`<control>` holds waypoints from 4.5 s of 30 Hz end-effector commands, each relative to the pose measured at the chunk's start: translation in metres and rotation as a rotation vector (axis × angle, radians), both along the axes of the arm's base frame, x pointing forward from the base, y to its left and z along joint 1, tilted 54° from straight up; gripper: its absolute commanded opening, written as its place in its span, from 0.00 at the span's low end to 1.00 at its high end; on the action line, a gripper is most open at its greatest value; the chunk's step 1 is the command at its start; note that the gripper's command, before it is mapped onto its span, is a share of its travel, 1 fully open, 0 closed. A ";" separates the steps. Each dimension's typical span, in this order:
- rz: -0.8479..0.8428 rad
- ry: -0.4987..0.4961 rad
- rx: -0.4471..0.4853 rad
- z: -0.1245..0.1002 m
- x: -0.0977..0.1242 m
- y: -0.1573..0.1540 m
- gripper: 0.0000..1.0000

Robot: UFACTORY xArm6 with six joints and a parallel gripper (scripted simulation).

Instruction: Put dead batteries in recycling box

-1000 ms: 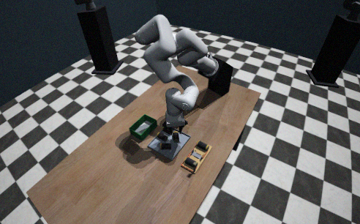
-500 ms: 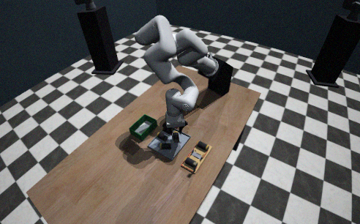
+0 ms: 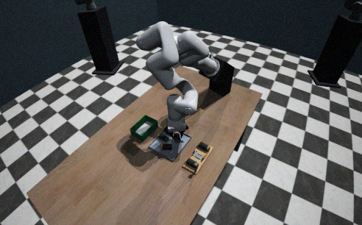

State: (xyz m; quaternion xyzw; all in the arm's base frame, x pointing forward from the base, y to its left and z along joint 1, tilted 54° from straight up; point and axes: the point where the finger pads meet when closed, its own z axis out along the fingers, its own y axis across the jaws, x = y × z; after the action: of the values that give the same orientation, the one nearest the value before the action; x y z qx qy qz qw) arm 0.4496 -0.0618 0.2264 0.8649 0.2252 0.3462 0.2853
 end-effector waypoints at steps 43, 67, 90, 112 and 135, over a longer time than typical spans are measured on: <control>0.001 -0.005 -0.001 -0.005 0.008 -0.003 0.28; 0.001 -0.005 -0.001 0.021 -0.025 0.012 0.28; 0.001 -0.005 -0.001 0.064 -0.078 0.036 0.28; 0.109 0.057 -0.134 0.068 -0.082 0.038 0.28; 0.478 0.266 -0.585 0.068 -0.082 0.038 0.28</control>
State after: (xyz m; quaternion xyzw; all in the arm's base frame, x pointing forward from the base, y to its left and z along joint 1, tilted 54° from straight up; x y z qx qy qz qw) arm 0.3674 -0.0238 0.2934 0.7335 0.4996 0.2349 0.3965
